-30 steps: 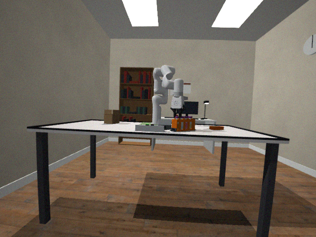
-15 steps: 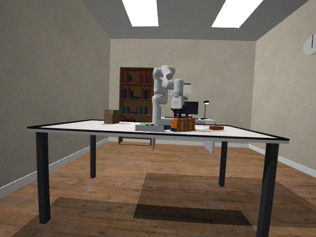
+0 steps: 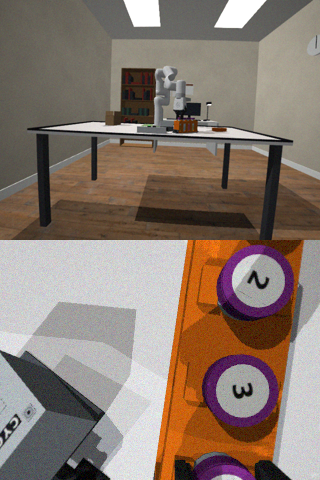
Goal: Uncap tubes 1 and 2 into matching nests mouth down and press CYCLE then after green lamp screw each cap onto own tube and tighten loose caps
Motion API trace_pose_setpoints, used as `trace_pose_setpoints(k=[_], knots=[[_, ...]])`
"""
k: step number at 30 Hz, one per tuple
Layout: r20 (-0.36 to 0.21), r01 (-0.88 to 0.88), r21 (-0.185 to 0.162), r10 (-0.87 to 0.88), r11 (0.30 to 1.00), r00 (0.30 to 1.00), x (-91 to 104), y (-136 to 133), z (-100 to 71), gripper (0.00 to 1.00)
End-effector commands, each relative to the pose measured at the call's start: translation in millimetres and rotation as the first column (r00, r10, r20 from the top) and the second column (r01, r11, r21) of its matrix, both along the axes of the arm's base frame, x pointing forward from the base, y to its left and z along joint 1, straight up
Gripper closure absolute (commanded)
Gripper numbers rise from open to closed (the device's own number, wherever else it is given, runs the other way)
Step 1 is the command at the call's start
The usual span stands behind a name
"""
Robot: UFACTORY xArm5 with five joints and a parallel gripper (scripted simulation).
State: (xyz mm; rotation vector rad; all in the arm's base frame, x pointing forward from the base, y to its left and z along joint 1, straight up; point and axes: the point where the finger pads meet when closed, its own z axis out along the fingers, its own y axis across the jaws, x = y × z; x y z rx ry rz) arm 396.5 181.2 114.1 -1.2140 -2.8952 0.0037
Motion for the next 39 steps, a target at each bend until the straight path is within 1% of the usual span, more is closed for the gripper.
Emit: trace_pose_setpoints(k=[1,8,15,21,22,32,33,35,39], knots=[[0.007,0.093,-0.005,-0.093,0.996,0.996,1.0,0.5,1.0,1.0],[0.007,0.231,-0.004,-0.231,0.973,0.973,1.1,0.5,1.0,1.0],[0.008,0.365,-0.003,-0.364,0.931,0.931,1.1,0.5,1.0,1.0],[0.008,0.373,-0.003,-0.373,0.928,0.928,1.1,0.5,1.0,1.0],[0.008,0.373,-0.003,-0.373,0.928,0.928,1.1,0.5,1.0,0.54],[0.008,0.373,-0.003,-0.373,0.928,0.928,1.1,0.5,1.0,0.54],[0.008,0.373,-0.003,-0.373,0.928,0.928,1.0,0.5,4.0,0.54],[0.008,0.373,-0.003,-0.373,0.928,0.928,1.0,0.5,4.0,0.54],[0.008,0.373,-0.003,-0.373,0.928,0.928,1.0,0.6,16.1,0.54]])
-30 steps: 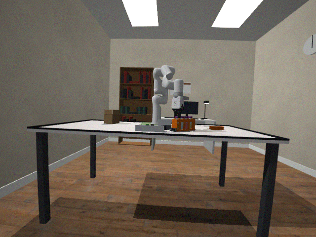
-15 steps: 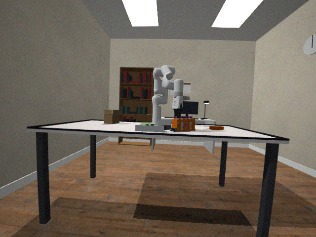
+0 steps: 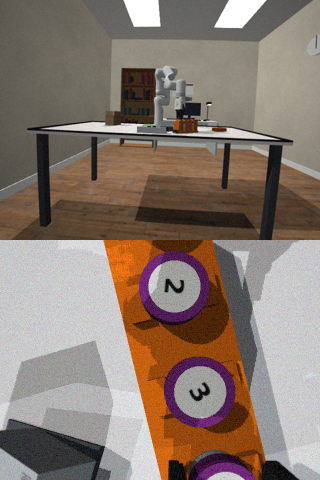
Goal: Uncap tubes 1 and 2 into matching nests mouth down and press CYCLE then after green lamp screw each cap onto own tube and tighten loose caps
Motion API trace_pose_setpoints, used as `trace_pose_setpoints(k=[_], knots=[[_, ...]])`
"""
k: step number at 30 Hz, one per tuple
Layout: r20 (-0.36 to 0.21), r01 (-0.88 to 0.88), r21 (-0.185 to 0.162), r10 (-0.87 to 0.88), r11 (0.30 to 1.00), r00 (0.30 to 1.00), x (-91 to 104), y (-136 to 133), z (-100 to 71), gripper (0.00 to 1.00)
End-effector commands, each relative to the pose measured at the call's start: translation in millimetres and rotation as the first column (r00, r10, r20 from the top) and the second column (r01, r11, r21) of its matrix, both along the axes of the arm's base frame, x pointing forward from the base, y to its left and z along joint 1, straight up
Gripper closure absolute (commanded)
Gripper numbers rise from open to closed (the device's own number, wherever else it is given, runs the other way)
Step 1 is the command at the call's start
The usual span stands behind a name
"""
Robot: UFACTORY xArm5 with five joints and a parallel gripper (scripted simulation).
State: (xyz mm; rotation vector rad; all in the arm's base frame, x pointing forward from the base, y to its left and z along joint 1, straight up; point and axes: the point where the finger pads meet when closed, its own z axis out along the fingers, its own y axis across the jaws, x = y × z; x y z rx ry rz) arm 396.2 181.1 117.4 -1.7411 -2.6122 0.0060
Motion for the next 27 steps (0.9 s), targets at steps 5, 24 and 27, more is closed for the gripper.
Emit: trace_pose_setpoints(k=[5,24,27], knots=[[0.007,0.0,-0.004,0.0,1.0,1.0,1.3,0.8,27.8,0.54],[0.009,0.276,-0.004,-0.276,0.961,0.961,-33.9,-34.2,43.4,1.0],[0.009,0.276,-0.004,-0.276,0.961,0.961,-40.3,-40.6,43.4,1.0]])
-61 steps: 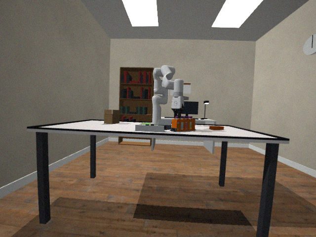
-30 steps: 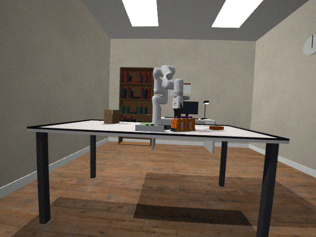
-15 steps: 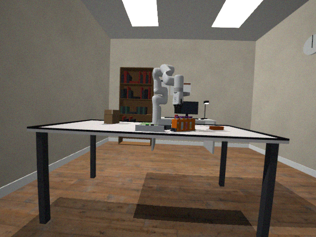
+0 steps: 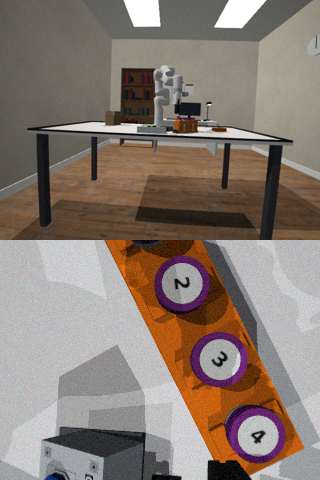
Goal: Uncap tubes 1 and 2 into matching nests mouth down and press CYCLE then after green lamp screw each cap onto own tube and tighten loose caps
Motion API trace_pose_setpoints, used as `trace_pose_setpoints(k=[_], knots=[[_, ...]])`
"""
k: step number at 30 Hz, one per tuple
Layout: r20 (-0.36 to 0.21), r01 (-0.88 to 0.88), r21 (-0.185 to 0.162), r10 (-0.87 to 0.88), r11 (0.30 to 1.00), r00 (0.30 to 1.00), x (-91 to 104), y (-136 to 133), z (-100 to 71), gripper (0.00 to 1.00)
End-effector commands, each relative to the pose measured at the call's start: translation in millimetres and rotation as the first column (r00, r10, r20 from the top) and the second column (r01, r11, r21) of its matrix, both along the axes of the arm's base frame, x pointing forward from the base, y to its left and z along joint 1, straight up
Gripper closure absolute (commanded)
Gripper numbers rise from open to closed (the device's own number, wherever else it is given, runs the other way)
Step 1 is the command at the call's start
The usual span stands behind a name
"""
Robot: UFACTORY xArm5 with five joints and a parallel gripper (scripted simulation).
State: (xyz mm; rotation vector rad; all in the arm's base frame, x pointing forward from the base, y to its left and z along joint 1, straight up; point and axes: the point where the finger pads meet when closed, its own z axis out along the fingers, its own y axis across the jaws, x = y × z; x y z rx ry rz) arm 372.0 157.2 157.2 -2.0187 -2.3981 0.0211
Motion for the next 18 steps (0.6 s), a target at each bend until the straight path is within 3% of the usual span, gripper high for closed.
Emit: trace_pose_setpoints(k=[1,7,11,18], knots=[[0.017,0.056,-0.001,-0.056,0.998,0.998,-16.1,-16.7,3.6,1.0],[0.017,0.056,-0.001,-0.056,0.998,0.998,-16.1,-16.7,3.6,1.0],[0.017,0.056,-0.001,-0.056,0.998,0.998,-37.6,-38.4,-9.9,1.0],[0.017,0.056,-0.001,-0.056,0.998,0.998,-59.0,-59.9,-23.4,1.0]])
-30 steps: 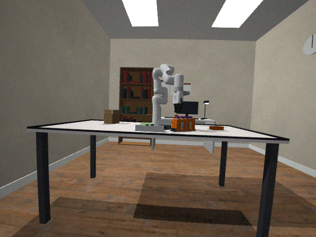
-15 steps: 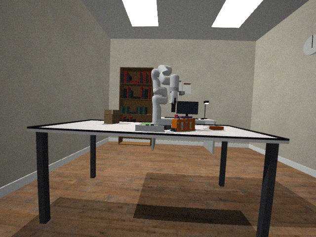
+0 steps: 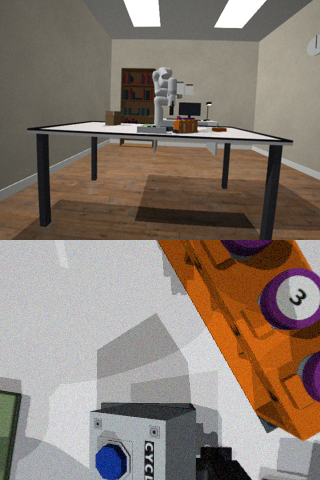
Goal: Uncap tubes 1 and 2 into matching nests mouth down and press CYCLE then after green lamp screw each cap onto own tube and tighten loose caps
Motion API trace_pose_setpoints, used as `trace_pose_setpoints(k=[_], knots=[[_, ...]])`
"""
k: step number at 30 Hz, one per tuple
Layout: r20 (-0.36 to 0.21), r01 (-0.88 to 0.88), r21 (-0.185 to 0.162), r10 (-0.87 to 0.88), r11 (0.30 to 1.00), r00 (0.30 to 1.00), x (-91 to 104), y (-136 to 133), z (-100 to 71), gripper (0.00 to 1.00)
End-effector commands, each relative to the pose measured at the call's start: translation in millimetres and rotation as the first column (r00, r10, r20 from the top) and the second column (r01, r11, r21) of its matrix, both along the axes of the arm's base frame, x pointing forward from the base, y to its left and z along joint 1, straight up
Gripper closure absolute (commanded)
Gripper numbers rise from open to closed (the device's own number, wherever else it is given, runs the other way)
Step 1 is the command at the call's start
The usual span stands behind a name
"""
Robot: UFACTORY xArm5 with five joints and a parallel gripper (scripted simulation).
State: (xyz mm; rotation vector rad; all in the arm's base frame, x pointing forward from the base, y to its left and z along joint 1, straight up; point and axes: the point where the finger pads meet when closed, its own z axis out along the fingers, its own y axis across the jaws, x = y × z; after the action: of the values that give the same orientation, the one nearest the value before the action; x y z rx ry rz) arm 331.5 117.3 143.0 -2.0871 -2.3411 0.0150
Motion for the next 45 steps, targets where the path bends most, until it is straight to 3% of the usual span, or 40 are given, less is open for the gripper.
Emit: trace_pose_setpoints(k=[1,14,27,33,45], knots=[[0.013,-0.001,-0.003,0.001,1.0,1.0,-18.5,-20.0,-9.2,1.0],[0.013,-0.001,-0.004,0.001,1.0,1.0,-61.1,-63.0,-36.0,1.0],[0.013,-0.001,-0.004,0.001,1.0,1.0,-61.8,-63.6,-36.4,1.0],[0.013,-0.001,-0.004,0.001,1.0,1.0,-61.8,-63.7,-54.5,1.0],[0.013,-0.001,-0.004,0.001,1.0,1.0,-61.8,-63.7,-54.5,1.0]])
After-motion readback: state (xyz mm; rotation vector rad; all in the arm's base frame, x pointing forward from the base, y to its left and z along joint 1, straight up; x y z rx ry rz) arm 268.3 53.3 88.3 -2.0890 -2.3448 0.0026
